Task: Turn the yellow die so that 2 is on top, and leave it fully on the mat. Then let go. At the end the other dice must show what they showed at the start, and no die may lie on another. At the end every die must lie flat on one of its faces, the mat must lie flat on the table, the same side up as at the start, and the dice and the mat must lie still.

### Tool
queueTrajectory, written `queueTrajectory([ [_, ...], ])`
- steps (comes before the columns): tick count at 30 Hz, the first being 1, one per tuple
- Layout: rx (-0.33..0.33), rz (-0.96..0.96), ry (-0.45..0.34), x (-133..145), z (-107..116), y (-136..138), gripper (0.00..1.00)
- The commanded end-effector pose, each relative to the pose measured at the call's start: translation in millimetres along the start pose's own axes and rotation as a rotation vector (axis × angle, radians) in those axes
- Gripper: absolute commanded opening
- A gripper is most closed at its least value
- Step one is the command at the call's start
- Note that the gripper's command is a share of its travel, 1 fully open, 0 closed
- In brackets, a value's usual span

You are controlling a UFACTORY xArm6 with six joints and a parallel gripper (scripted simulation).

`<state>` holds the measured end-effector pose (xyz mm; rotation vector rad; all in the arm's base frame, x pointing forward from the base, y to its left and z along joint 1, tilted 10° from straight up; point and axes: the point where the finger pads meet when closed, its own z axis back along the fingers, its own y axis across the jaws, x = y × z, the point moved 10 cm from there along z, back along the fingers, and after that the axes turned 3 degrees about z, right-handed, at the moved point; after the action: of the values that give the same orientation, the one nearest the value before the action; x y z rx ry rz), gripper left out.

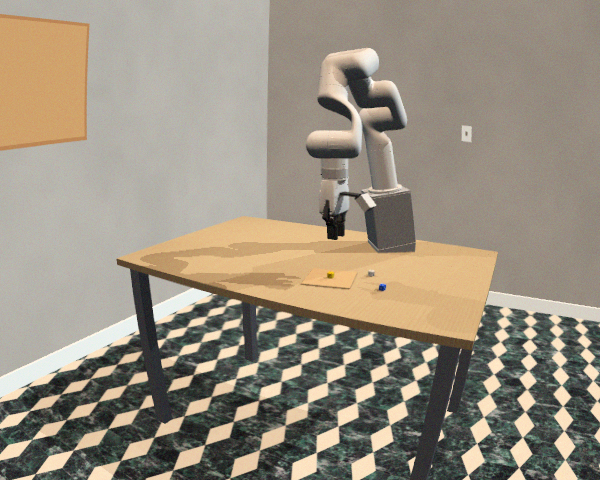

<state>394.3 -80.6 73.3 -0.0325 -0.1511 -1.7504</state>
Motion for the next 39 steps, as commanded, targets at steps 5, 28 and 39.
queueTrajectory([
  [5,0.017,-0.005,-0.033,-4,2,1,1.00],
  [28,0.017,-0.005,-0.033,-5,30,1,1.00],
  [39,0.017,-0.005,-0.033,-6,52,0,1.00],
])
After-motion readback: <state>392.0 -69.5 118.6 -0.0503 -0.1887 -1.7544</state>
